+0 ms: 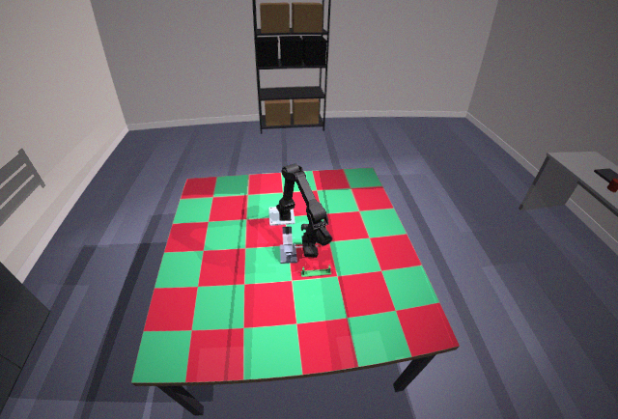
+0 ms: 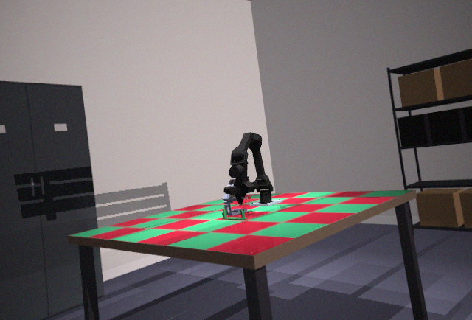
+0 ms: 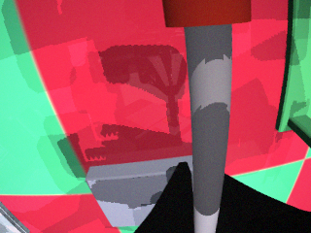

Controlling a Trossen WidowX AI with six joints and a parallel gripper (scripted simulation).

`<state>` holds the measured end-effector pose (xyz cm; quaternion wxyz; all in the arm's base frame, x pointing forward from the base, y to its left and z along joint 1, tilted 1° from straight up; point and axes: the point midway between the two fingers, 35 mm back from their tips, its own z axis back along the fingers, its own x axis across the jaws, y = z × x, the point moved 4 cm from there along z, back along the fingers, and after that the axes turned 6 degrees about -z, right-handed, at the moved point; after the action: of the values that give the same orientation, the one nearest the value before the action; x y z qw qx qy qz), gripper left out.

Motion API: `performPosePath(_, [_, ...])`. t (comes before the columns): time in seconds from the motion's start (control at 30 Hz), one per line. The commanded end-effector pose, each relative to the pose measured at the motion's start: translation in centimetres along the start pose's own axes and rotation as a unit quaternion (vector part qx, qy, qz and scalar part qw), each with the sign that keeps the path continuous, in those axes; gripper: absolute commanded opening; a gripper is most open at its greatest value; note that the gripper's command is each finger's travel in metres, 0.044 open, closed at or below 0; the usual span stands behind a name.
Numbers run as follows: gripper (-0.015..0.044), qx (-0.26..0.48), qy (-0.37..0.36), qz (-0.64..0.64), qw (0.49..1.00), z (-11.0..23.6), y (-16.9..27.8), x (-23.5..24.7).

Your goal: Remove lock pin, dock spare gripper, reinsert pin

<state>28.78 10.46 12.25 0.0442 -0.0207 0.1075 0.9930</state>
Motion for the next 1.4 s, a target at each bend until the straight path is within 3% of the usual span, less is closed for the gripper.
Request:
performPosePath(0.0, [0.0, 0.003, 0.001, 0.002, 1.0, -0.1, 0.3, -0.1])
performPosePath(1.37, [0.0, 0.002, 0.0, 0.003, 1.0, -0.6, 2.4, -0.2])
